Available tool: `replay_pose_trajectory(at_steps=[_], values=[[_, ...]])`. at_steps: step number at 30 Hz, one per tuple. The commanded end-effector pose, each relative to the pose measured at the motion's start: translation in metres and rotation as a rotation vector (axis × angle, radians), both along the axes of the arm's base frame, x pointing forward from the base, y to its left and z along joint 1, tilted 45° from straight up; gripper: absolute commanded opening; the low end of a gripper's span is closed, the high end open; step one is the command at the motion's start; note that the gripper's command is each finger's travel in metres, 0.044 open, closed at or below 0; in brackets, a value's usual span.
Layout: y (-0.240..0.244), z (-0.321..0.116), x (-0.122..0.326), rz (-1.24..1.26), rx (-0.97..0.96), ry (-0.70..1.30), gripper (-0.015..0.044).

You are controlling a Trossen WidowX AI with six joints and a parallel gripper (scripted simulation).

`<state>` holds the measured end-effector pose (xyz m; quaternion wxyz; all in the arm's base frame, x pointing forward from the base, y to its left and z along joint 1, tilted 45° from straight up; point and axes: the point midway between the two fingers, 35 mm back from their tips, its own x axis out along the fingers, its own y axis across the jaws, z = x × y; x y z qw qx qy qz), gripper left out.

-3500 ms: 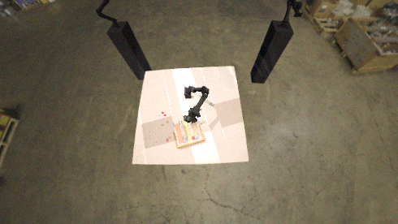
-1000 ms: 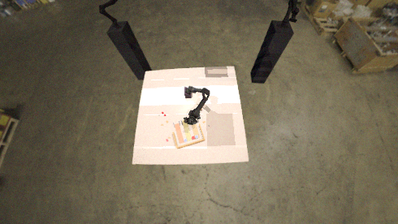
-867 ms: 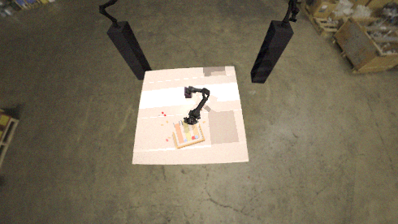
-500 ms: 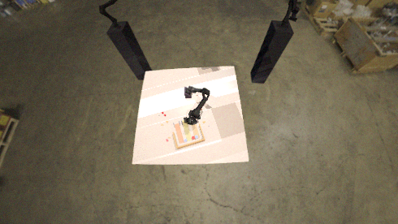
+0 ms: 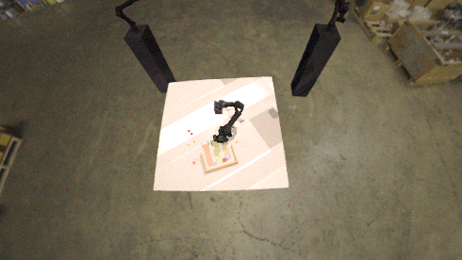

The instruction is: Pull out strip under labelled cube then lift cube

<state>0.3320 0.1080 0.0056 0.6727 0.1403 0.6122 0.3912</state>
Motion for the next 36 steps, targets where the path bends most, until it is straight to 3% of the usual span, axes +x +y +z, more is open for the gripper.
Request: replay_pose_trajectory(at_steps=[1, 36], values=[[-0.001, -0.005, -0.011, 0.006, -0.001, 0.014, 0.0000], [-0.017, -0.018, -0.061, 0.006, -0.002, 0.016, 0.0000]])
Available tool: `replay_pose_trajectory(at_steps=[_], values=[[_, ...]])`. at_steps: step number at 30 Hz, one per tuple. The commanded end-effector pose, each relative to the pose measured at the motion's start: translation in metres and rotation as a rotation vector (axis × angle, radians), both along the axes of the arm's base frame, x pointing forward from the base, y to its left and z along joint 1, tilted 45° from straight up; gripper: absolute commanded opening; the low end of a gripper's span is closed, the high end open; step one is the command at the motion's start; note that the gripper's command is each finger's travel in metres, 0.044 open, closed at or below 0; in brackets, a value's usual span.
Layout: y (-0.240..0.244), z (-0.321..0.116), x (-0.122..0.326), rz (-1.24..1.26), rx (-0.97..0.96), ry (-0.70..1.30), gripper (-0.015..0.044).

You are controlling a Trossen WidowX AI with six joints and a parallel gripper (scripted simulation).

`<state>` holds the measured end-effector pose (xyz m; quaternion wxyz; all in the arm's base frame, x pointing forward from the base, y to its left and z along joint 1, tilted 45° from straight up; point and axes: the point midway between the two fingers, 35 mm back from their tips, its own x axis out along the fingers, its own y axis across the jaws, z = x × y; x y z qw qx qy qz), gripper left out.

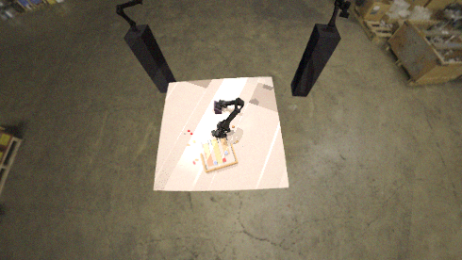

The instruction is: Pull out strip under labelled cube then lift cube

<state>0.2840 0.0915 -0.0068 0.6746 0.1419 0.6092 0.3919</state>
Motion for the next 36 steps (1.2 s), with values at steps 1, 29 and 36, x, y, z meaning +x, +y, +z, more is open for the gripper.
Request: replay_pose_trajectory(at_steps=[1, 29, 36], values=[[-0.001, -0.006, -0.014, 0.010, -0.007, 0.022, 0.0000], [-0.013, -0.015, -0.051, 0.010, -0.007, 0.024, 0.0000], [-0.017, -0.017, -0.060, 0.010, -0.008, 0.024, 0.0000]])
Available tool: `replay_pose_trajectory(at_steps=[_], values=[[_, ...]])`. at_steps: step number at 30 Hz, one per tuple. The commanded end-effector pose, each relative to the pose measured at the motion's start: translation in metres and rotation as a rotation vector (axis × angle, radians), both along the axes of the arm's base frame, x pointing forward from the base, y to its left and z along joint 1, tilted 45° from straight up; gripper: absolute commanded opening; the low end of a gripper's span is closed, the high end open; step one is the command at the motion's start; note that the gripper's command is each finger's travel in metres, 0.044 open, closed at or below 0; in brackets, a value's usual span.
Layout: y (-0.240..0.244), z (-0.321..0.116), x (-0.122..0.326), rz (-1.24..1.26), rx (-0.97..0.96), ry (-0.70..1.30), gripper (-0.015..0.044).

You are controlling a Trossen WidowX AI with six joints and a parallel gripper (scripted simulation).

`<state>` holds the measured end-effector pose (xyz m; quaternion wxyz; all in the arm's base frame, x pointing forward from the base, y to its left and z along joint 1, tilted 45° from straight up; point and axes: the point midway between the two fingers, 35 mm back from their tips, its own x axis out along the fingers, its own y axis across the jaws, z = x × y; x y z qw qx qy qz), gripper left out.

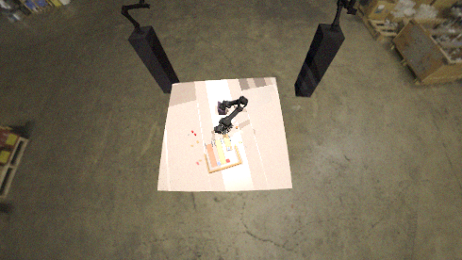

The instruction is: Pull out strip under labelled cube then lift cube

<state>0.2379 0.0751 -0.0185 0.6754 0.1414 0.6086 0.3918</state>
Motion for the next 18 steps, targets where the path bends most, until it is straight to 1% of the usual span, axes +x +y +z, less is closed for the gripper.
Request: replay_pose_trajectory(at_steps=[1, 18], values=[[-0.001, -0.006, -0.015, 0.010, -0.007, 0.026, 0.0000], [-0.009, -0.011, -0.039, 0.010, -0.008, 0.027, 0.0000]])
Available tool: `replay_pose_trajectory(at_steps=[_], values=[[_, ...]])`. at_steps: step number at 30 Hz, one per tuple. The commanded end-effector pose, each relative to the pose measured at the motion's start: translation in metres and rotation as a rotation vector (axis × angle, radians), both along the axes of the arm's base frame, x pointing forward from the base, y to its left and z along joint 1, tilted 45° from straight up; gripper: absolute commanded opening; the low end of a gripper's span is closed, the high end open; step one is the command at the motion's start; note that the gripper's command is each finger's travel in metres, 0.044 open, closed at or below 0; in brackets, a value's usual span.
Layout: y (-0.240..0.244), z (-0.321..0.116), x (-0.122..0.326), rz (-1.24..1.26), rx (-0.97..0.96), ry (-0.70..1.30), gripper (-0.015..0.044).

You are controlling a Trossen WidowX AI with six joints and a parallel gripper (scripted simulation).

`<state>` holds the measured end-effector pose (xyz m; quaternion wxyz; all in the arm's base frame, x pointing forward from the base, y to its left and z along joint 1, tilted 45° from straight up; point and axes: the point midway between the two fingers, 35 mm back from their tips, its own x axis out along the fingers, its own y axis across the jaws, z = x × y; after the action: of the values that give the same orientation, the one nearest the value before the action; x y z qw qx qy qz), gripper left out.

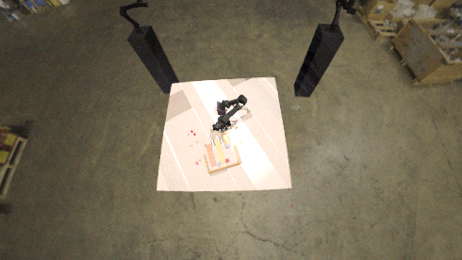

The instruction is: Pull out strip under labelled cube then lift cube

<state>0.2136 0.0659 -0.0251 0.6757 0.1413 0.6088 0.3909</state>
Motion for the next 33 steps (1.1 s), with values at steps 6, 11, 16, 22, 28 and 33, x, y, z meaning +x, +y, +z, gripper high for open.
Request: replay_pose_trajectory(at_steps=[6, 11, 16, 22, 28, 33], values=[[-0.002, -0.007, -0.023, 0.011, -0.006, 0.028, 0.0000], [-0.005, -0.008, -0.029, 0.011, -0.007, 0.028, 0.0000], [-0.007, -0.010, -0.036, 0.011, -0.007, 0.028, 0.0000], [-0.009, -0.011, -0.041, 0.011, -0.007, 0.029, 0.0000], [-0.009, -0.011, -0.041, 0.011, -0.007, 0.029, 0.0000], [-0.009, -0.011, -0.041, 0.011, -0.007, 0.029, 0.0000]])
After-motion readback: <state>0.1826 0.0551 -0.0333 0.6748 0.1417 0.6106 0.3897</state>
